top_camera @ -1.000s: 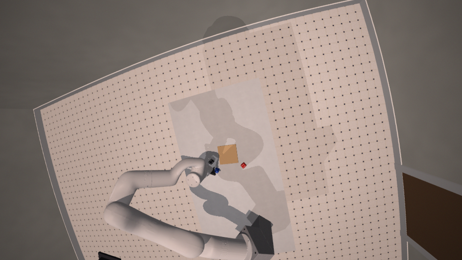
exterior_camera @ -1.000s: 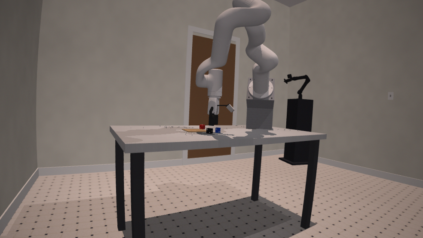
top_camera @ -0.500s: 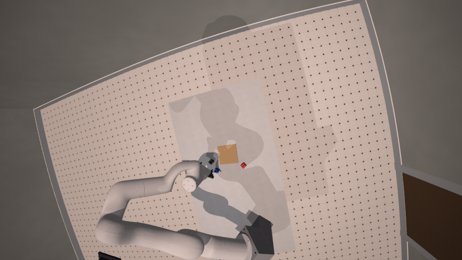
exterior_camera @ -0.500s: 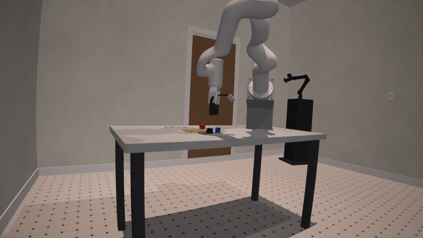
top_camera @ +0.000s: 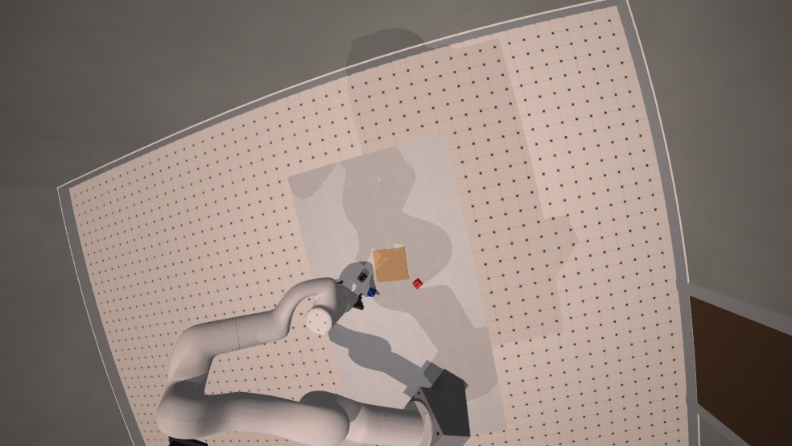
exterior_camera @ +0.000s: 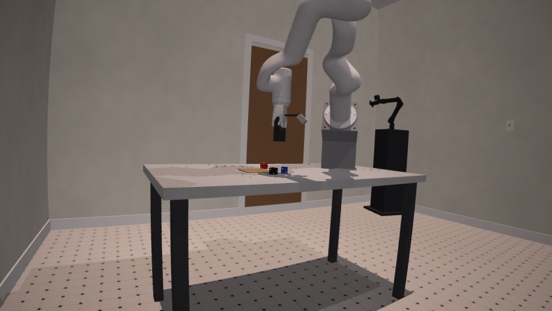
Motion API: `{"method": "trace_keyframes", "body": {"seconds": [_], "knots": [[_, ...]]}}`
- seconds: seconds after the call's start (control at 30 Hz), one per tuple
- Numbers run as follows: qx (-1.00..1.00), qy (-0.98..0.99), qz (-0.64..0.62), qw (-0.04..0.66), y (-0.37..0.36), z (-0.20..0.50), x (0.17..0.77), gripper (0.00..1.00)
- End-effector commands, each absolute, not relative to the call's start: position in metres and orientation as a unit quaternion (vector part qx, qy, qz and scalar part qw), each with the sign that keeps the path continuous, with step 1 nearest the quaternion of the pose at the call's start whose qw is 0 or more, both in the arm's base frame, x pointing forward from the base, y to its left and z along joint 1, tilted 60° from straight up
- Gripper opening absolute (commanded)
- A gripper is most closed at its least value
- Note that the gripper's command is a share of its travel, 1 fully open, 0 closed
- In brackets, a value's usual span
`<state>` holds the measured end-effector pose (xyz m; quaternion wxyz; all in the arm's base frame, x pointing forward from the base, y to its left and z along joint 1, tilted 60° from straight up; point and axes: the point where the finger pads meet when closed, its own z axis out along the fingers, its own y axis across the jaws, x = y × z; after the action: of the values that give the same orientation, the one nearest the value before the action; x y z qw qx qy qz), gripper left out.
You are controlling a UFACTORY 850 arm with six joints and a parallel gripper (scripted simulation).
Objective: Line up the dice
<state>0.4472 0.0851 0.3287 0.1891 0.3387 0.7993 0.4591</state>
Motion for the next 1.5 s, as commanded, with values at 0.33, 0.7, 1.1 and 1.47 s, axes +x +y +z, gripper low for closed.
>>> {"method": "trace_keyframes", "body": {"seconds": [0.33, 0.7, 1.1, 1.47], "knots": [[0.288, 0.819, 0.447, 0.216, 0.075, 0.284, 0.425, 1.00], [0.265, 0.826, 0.440, 0.230, 0.071, 0.265, 0.414, 1.00], [0.266, 0.826, 0.440, 0.229, 0.071, 0.265, 0.414, 1.00], [0.319, 0.807, 0.454, 0.201, 0.072, 0.264, 0.415, 1.00]]}}
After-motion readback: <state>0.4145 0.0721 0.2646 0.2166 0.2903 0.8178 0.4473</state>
